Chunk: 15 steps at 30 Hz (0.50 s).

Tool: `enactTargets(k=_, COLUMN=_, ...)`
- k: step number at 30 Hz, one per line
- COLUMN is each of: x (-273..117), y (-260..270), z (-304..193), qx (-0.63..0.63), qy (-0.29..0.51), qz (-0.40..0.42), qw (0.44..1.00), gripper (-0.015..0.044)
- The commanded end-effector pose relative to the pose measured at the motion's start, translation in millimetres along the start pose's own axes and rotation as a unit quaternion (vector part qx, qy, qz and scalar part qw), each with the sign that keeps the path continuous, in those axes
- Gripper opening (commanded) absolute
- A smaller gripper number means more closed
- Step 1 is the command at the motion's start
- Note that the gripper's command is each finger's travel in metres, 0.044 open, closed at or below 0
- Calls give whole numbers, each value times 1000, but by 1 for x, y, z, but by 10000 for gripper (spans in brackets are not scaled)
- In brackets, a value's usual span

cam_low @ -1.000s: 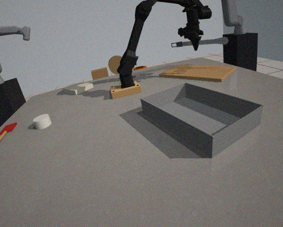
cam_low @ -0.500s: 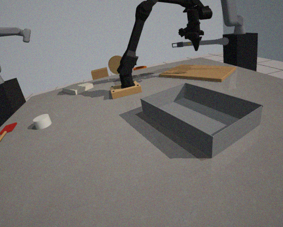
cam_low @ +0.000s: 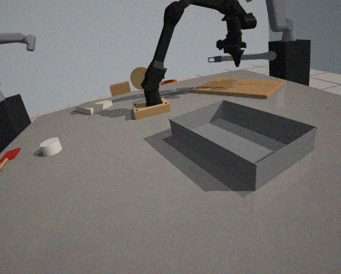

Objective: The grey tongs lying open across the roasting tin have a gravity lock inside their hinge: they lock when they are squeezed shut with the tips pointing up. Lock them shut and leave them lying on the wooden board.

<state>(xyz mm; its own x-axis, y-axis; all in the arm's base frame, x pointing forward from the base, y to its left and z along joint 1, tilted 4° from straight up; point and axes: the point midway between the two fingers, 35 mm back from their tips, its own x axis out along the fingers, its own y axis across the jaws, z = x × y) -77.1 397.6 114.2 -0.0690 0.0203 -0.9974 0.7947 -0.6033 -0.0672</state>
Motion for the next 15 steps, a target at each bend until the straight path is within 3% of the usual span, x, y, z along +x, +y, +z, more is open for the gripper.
enactTargets(k=1, x=9, y=0, z=1, qx=0, qy=-3, qz=0, qw=1000, gripper=-150)
enactTargets(k=15, x=32, y=1, z=2, qx=0, qy=-3, qz=1, qw=1000, gripper=-150)
